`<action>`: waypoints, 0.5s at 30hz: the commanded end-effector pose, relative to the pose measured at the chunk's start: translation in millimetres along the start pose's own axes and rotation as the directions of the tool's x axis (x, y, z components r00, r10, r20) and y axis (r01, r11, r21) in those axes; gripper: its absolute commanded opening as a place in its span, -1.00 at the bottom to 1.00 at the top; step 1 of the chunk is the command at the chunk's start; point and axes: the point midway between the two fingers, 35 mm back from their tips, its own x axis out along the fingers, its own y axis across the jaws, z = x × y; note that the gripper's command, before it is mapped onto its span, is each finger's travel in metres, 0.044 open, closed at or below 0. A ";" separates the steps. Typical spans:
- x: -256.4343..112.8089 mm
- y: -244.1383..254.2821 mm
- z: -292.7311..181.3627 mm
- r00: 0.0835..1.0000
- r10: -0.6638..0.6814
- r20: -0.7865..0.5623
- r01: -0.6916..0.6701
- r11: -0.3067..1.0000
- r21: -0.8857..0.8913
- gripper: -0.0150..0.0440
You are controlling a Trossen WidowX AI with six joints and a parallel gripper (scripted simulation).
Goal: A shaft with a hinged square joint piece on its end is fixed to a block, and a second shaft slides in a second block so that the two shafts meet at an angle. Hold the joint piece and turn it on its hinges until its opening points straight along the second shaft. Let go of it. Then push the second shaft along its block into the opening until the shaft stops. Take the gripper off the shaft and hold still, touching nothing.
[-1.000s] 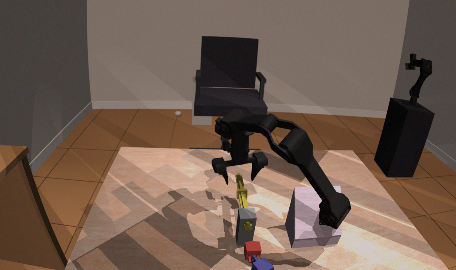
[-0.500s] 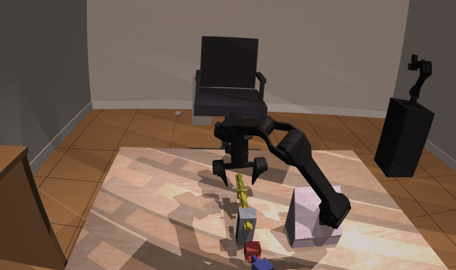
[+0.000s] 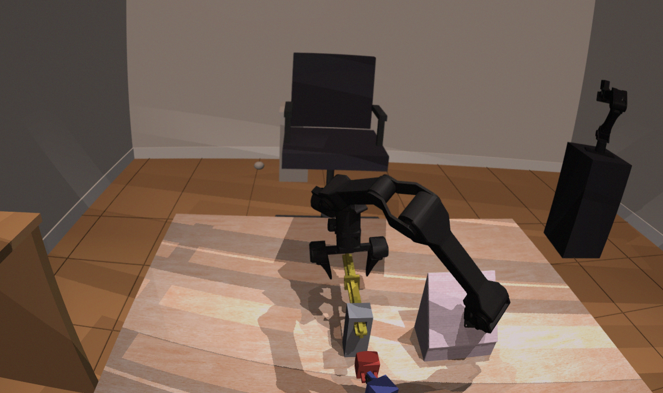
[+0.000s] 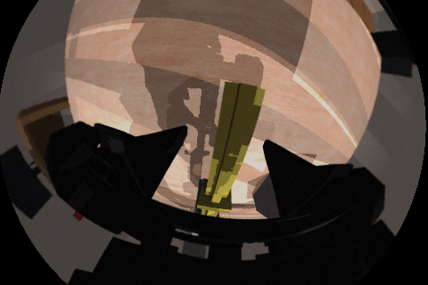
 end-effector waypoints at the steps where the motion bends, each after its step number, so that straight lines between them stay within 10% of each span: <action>1: 3.6 -0.6 -1.2 1.000 0.000 -0.007 0.000 1.000 0.005 0.82; 12: 3.6 -0.6 -1.2 1.000 0.000 -0.007 0.000 1.000 0.005 -0.15; 15: 3.6 -0.6 -1.2 1.000 0.000 -0.007 0.000 1.000 0.005 -0.15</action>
